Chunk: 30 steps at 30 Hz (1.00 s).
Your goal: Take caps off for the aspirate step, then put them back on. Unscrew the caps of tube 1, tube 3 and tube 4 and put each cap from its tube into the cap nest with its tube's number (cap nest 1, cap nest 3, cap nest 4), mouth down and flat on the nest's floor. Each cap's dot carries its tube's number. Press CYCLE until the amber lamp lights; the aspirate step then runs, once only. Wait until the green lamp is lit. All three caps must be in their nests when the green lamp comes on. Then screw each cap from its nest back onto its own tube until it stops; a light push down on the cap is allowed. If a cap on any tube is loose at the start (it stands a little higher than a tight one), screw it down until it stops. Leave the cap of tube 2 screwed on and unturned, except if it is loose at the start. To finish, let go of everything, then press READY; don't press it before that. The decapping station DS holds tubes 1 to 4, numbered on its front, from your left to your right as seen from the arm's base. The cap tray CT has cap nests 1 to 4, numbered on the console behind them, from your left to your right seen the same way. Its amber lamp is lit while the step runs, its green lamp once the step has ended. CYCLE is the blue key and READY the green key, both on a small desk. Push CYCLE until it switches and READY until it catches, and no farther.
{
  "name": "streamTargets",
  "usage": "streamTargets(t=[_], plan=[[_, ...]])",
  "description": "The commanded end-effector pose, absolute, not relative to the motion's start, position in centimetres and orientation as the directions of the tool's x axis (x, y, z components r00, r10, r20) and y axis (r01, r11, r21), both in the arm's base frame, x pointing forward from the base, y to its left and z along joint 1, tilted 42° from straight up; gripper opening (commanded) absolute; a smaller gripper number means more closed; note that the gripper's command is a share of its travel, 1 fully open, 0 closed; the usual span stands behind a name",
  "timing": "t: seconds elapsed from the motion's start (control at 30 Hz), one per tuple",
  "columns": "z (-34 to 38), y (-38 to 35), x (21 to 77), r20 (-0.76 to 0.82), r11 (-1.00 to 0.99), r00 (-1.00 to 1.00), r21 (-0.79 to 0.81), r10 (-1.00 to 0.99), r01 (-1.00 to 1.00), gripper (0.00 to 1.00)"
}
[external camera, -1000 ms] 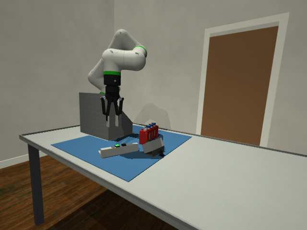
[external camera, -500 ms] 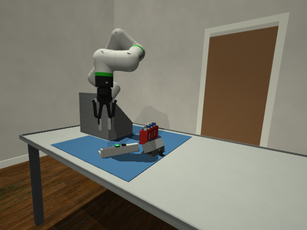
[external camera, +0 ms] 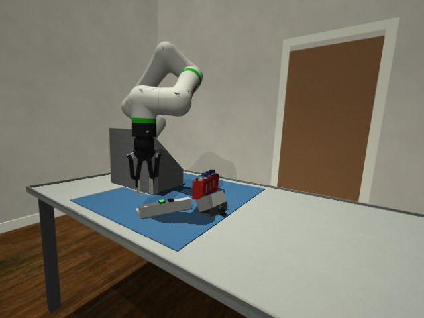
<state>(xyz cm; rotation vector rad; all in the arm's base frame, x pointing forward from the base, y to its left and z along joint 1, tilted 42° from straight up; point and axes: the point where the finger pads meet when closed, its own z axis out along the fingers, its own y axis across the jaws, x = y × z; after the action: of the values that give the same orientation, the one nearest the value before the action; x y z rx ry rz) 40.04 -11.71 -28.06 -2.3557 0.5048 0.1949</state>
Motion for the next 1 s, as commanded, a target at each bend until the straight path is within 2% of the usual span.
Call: streamTargets(t=[0.0, 0.23, 0.97], plan=[[-29.4, -10.5, 40.1, -0.275, -0.673, 0.912, -0.617, -0.303, -0.409, 0.29], [-31.9, -8.2, 40.1, -0.275, -0.673, 0.912, -0.617, -0.303, -0.409, 0.29], [-32.4, -7.8, 40.1, -0.275, -0.673, 0.912, -0.617, -0.303, -0.409, 0.29]])
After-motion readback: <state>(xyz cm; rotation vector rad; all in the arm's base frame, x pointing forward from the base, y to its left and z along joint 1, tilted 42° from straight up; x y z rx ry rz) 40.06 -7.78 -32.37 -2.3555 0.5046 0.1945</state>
